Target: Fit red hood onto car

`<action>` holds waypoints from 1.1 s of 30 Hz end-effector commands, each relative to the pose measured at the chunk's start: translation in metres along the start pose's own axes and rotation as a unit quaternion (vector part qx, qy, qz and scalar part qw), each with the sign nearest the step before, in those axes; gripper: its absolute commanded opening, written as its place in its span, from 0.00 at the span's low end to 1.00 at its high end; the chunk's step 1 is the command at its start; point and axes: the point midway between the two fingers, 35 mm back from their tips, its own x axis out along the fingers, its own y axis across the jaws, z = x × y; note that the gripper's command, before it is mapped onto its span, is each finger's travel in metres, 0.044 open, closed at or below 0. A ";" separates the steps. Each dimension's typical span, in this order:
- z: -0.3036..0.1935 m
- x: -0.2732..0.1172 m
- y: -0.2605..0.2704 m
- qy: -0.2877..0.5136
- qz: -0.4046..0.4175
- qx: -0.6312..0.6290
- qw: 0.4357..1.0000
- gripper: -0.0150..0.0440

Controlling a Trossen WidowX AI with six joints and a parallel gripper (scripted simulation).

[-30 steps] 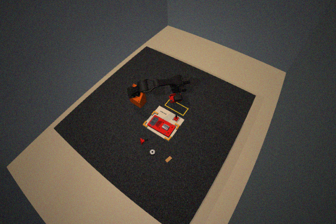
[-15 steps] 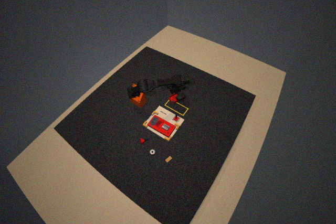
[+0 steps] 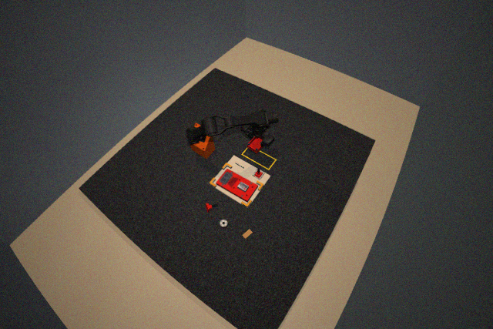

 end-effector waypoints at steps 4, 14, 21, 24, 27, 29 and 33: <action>-0.001 0.000 0.001 0.000 0.003 -0.075 0.997 0.25; -0.001 0.000 0.002 0.000 0.004 -0.158 0.987 0.25; 0.000 0.022 0.000 -0.001 0.003 -0.158 0.987 0.25; 0.000 0.043 -0.001 0.000 0.003 -0.158 0.987 0.25; -0.001 0.064 0.000 0.001 0.003 -0.158 0.987 0.25; -0.002 0.077 0.001 0.002 0.003 -0.158 0.987 0.25; -0.002 0.081 0.002 0.002 0.003 -0.158 0.987 0.25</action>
